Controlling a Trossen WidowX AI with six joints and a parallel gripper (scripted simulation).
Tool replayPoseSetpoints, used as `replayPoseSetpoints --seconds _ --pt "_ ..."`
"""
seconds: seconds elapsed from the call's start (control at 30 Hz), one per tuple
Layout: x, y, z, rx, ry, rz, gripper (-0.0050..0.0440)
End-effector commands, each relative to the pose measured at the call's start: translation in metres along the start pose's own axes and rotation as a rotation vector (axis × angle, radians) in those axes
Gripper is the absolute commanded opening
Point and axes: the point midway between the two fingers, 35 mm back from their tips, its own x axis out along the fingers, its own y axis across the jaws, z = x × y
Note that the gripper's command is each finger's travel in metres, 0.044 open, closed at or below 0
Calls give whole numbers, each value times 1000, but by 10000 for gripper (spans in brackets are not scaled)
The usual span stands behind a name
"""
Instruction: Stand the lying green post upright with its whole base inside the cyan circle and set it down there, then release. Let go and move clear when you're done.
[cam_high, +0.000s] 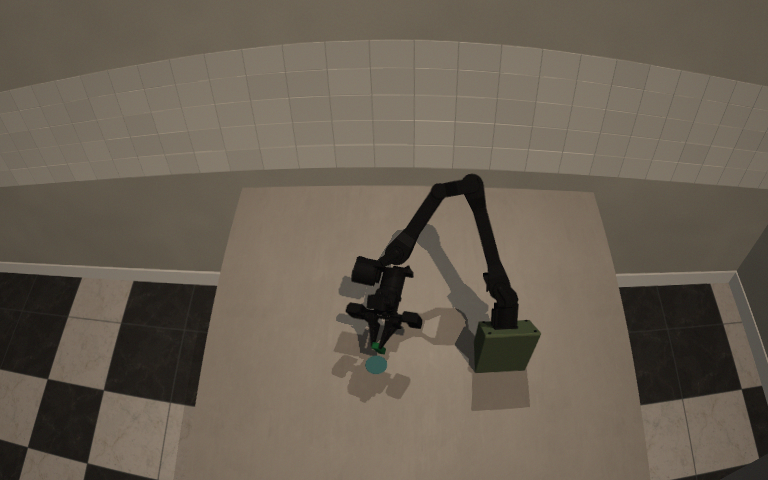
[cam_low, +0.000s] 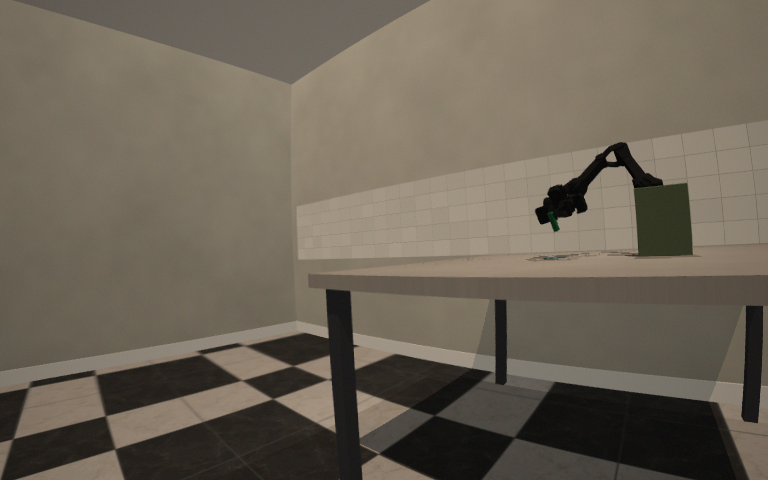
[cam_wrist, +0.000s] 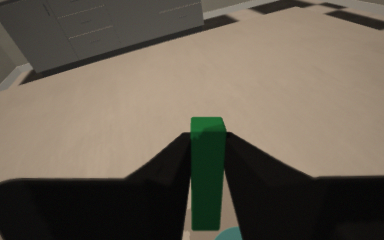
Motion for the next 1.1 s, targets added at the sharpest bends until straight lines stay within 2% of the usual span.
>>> replayPoseSetpoints --seconds 0.0,1.07 --pt "-7 -3 4 -25 -36 -29 22" --pt "-26 -5 8 -127 -214 -134 22"
